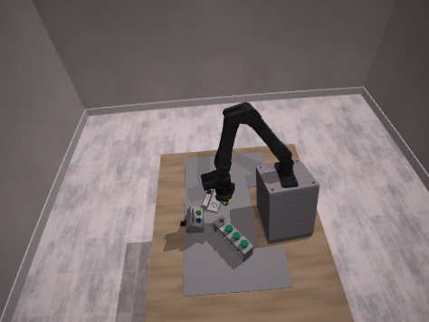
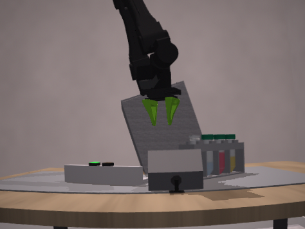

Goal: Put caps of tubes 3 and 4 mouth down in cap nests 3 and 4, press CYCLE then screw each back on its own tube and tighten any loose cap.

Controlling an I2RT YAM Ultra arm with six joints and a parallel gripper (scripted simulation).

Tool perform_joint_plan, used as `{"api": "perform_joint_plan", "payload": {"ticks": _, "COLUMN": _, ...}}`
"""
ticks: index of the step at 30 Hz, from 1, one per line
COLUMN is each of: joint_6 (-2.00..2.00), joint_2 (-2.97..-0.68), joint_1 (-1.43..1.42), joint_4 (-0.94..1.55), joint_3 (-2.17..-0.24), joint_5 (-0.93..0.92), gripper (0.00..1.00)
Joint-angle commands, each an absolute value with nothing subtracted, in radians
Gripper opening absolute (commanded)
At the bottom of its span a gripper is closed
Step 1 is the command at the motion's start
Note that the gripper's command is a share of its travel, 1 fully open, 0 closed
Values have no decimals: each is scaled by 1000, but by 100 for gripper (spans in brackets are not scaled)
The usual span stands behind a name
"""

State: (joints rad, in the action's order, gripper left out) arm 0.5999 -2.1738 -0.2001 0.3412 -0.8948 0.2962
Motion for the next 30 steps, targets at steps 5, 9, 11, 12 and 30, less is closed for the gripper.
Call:
{"api": "perform_joint_plan", "payload": {"ticks": 5, "joint_6": 406, "joint_2": -2098, "joint_1": -84, "joint_4": 320, "joint_3": -872, "joint_5": 304, "gripper": 47}}
{"api": "perform_joint_plan", "payload": {"ticks": 9, "joint_6": 292, "joint_2": -2061, "joint_1": 24, "joint_4": 322, "joint_3": -870, "joint_5": 300, "gripper": 47}}
{"api": "perform_joint_plan", "payload": {"ticks": 11, "joint_6": 236, "joint_2": -2046, "joint_1": 78, "joint_4": 326, "joint_3": -876, "joint_5": 297, "gripper": 47}}
{"api": "perform_joint_plan", "payload": {"ticks": 12, "joint_6": 209, "joint_2": -2039, "joint_1": 104, "joint_4": 329, "joint_3": -880, "joint_5": 295, "gripper": 47}}
{"api": "perform_joint_plan", "payload": {"ticks": 30, "joint_6": -150, "joint_2": -2024, "joint_1": 452, "joint_4": 430, "joint_3": -1065, "joint_5": 252, "gripper": 47}}
